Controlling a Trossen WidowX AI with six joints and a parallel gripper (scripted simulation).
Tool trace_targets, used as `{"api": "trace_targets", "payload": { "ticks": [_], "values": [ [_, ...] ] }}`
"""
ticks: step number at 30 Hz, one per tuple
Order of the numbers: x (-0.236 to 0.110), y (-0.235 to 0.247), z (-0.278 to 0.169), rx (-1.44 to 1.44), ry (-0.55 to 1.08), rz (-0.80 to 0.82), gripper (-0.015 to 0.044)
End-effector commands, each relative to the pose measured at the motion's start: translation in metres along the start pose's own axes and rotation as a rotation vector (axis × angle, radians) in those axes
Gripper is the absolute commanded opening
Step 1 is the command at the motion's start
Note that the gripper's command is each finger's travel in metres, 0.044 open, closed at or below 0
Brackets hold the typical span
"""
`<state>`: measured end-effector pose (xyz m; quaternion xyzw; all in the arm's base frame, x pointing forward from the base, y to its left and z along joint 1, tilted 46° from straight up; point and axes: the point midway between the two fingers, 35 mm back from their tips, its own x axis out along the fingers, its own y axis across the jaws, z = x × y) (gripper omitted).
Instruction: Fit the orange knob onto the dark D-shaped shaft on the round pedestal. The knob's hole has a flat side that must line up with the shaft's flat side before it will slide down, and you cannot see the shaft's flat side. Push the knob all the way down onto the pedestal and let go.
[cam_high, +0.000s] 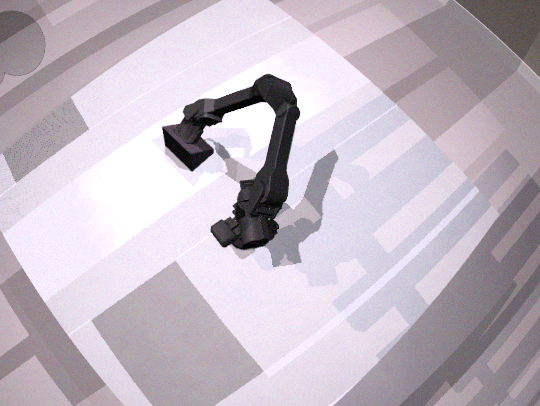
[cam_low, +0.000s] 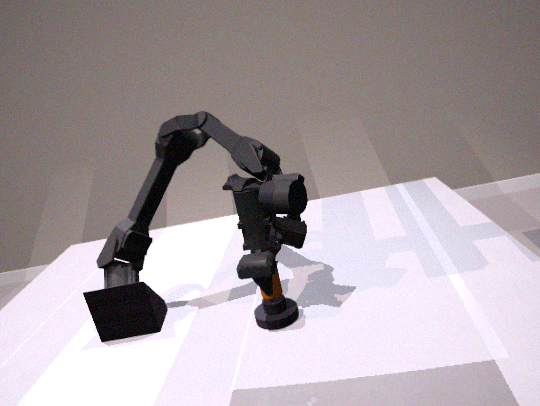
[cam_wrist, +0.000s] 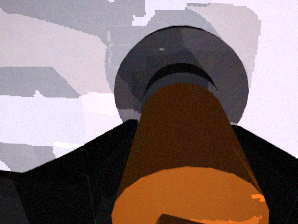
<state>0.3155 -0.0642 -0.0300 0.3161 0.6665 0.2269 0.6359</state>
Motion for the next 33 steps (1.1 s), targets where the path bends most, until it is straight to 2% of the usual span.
{"api": "trace_targets", "payload": {
  "ticks": [1, 19, 33],
  "values": [
    [0.0035, 0.0001, -0.0003, 0.003, -0.002, 0.003, 0.0000],
    [0.0103, 0.0001, -0.0002, 0.000, 0.001, 0.001, 0.0000],
    [0.0103, 0.0001, -0.0002, 0.000, 0.001, 0.001, 0.0368]
  ]
}}
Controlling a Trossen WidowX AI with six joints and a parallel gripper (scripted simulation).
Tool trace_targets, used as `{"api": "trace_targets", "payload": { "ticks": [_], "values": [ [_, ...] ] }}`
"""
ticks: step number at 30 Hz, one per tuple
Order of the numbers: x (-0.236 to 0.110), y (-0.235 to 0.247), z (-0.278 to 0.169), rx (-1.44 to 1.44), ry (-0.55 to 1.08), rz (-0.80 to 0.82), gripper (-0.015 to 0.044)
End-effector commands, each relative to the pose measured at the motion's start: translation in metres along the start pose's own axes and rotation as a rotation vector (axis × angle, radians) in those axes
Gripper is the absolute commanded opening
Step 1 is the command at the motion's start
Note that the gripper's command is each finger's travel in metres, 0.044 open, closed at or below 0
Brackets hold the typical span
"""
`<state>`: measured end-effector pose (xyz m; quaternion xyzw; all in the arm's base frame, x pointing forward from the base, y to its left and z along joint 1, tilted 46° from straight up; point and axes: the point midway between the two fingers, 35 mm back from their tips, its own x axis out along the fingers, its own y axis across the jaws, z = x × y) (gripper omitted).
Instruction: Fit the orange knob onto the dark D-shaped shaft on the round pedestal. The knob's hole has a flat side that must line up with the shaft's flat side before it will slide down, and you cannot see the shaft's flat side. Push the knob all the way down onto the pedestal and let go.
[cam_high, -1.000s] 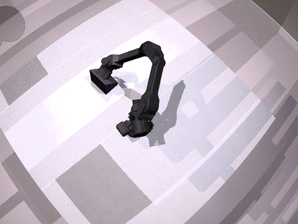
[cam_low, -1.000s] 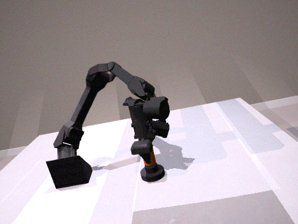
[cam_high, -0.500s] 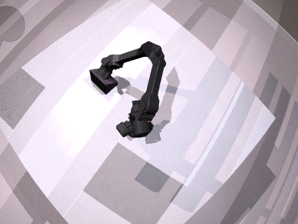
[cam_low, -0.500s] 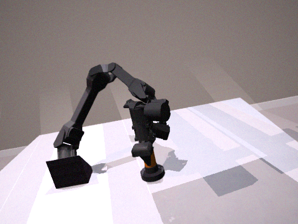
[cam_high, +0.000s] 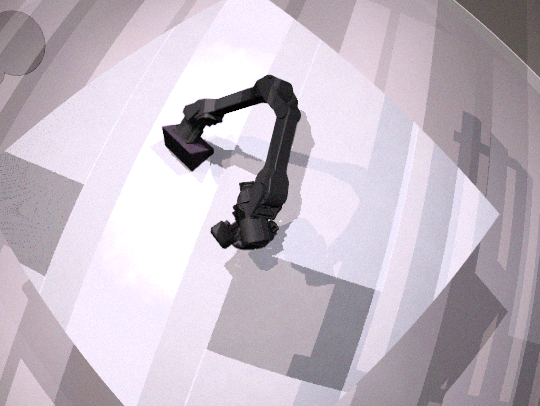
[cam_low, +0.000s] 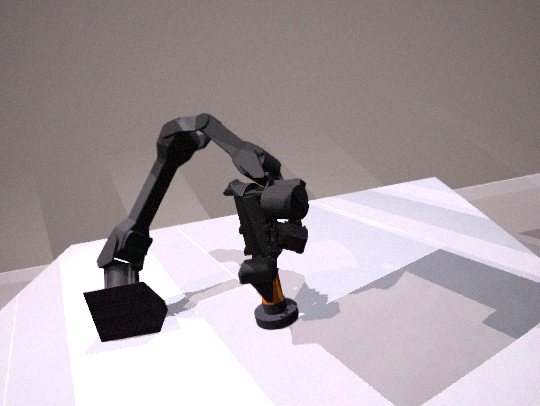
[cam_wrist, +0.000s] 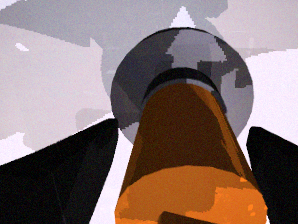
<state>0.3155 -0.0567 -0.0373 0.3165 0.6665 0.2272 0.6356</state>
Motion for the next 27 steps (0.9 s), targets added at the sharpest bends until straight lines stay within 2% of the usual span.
{"api": "trace_targets", "payload": {
  "ticks": [1, 3, 11, 19, 27],
  "values": [
    [0.000, 0.000, 0.000, -0.001, 0.000, 0.000, 0.0394],
    [0.000, 0.000, 0.000, -0.001, 0.000, 0.000, 0.0440],
    [-0.002, 0.000, 0.000, -0.001, 0.000, -0.001, 0.0440],
    [-0.094, -0.001, 0.000, 0.001, 0.001, -0.004, 0.0440],
    [-0.096, -0.001, 0.004, 0.001, 0.001, -0.004, 0.0440]
  ]
}}
